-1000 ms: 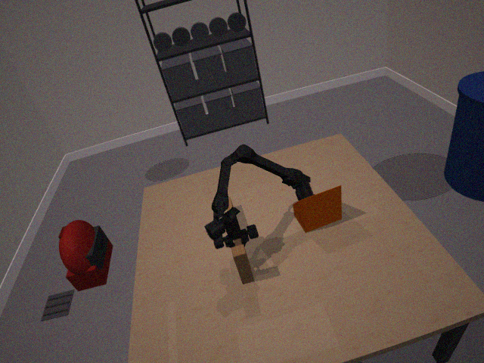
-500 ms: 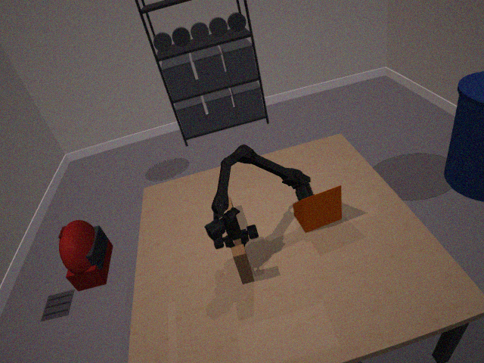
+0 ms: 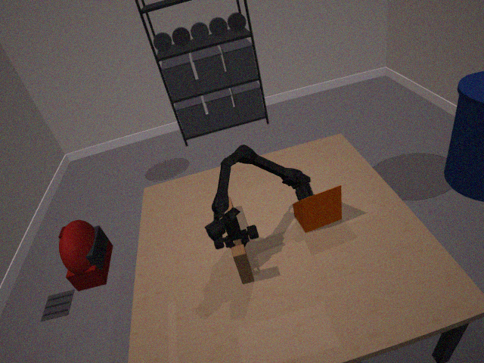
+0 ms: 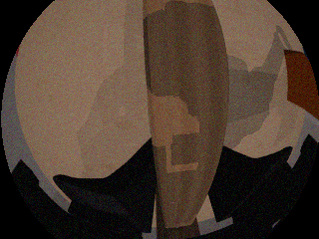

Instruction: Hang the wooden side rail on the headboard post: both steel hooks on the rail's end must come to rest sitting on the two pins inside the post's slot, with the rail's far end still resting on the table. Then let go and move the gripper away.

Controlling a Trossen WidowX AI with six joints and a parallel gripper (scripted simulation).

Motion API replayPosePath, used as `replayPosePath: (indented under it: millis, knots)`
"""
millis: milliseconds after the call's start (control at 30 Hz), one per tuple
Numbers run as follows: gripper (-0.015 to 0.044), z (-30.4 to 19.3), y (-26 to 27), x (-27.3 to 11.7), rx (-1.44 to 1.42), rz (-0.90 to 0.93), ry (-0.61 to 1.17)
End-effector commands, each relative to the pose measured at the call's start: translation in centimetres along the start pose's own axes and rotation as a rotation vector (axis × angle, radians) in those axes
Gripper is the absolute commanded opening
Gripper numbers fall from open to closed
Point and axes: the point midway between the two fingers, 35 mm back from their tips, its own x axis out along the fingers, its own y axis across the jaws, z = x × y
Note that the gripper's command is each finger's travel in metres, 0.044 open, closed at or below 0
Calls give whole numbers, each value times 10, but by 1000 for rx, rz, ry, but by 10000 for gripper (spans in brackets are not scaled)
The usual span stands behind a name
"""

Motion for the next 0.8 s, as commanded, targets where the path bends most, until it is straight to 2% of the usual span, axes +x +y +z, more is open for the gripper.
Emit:
replayPosePath:
  millis: [0, 767]
  knots:
    - [0, -5, 0, -5, -5, 11, 6]
    - [0, -7, 0, -5, -5, 11, 6]
